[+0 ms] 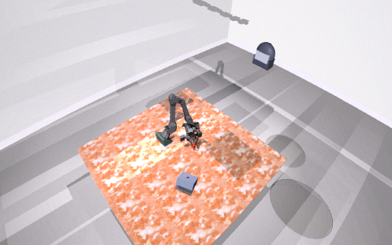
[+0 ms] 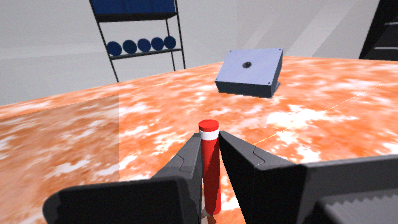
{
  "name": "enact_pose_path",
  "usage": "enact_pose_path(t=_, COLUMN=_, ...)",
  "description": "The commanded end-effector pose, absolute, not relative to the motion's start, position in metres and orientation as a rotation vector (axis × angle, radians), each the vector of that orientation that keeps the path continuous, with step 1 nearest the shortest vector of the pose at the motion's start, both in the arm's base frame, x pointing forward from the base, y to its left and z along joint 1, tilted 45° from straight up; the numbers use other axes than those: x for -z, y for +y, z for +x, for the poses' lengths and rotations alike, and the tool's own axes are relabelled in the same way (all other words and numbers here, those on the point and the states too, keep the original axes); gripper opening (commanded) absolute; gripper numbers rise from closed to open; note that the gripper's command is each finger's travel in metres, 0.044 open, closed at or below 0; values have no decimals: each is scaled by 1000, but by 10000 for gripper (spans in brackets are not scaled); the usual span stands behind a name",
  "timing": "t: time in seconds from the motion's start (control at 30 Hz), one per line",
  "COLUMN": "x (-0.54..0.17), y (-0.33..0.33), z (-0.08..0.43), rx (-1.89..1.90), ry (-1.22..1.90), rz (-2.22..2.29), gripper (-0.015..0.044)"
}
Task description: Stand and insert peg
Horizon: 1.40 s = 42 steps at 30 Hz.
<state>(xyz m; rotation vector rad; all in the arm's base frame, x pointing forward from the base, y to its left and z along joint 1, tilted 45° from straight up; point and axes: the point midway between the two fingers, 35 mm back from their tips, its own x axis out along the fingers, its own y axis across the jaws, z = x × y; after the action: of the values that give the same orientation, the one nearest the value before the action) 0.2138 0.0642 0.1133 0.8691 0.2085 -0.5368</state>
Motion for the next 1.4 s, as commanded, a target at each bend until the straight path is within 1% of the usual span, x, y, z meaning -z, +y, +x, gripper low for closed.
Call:
enact_pose_path(t=0.0, x=-112, y=67, z=213, rx=536, ry=210, rz=869, gripper=49)
enact_pose_path(t=1.37, x=-110, y=69, z=210, rx=567, ry=133, rz=875, gripper=49)
